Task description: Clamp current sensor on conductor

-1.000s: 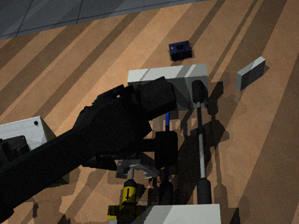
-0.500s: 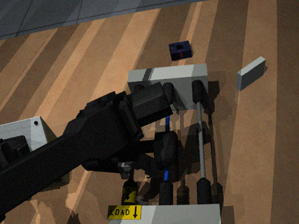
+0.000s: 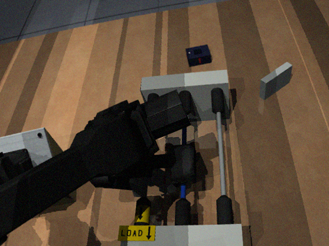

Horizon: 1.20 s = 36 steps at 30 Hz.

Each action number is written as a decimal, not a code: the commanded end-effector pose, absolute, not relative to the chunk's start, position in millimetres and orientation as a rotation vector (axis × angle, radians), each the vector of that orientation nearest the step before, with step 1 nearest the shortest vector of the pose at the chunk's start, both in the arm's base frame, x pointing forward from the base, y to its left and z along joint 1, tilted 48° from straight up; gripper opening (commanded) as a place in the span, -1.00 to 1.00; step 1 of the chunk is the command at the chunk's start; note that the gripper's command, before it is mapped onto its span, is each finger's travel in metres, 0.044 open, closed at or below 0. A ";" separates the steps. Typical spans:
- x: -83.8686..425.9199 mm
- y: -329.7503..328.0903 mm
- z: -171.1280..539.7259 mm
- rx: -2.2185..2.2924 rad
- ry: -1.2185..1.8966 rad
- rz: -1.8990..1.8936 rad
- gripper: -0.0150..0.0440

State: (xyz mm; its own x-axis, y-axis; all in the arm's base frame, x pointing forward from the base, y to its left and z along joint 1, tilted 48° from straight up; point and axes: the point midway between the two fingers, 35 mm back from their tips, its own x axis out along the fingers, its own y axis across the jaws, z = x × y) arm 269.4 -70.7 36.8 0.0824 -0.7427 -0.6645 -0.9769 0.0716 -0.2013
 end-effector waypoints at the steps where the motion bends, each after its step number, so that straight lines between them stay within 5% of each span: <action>1: 269.1 -69.9 36.8 -1.719 1.711 0.469 0.57; 5: 269.1 -69.9 36.8 -1.719 1.711 0.469 0.48; 16: 269.1 -69.9 36.8 -1.719 1.711 0.469 -0.49; 36: 269.1 -69.9 36.8 -1.719 1.711 0.469 -0.49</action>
State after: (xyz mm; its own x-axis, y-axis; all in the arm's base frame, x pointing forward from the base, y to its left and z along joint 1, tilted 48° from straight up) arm 269.4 -70.6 36.8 0.0823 -0.7427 -0.6645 -0.9770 0.0716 -0.2010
